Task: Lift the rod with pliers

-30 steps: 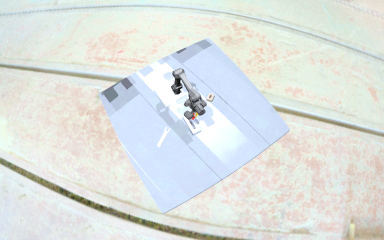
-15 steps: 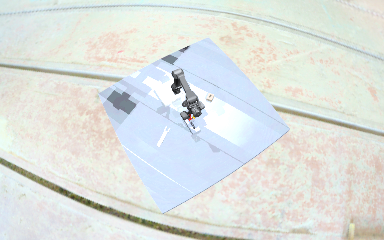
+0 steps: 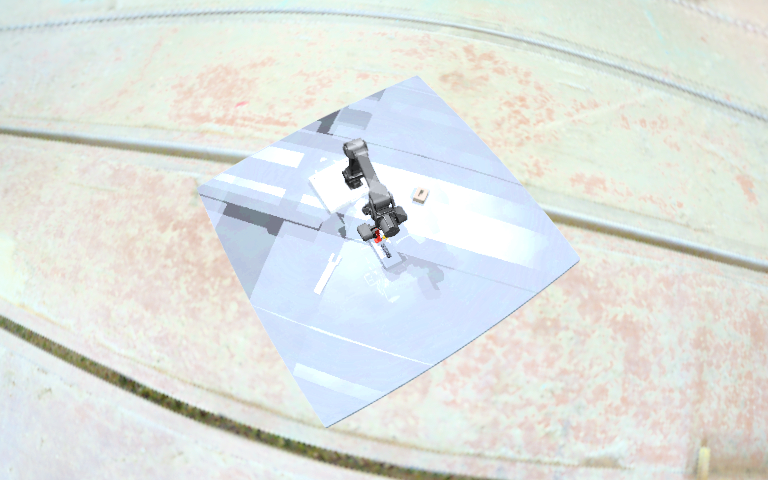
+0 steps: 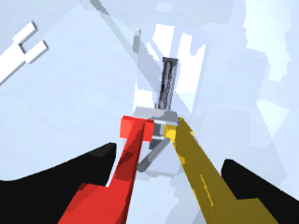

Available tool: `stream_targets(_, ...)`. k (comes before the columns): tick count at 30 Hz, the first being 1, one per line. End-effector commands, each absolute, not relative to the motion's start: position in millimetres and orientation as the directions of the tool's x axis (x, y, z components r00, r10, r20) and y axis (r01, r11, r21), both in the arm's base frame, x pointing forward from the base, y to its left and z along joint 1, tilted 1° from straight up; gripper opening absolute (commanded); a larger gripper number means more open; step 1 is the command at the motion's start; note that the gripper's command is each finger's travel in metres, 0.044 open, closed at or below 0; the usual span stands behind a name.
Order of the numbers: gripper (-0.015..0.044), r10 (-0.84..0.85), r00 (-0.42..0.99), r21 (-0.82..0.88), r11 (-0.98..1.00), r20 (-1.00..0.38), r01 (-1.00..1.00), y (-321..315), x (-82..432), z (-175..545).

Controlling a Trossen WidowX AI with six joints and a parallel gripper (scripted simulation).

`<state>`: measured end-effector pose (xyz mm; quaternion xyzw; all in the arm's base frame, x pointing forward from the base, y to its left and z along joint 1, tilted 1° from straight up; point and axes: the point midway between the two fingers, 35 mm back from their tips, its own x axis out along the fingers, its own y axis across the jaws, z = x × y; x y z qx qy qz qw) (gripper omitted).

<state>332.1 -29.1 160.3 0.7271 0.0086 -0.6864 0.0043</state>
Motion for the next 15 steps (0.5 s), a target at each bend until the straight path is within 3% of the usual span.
stream_targets(1, 0.0316, 0.011, 0.062, -0.011, -1.000, -0.998, 0.011, -29.1, 333.2, 160.5)
stream_targets(15, 0.0316, 0.012, 0.062, -0.011, -1.000, -0.998, 0.011, -25.8, 333.1, 161.1)
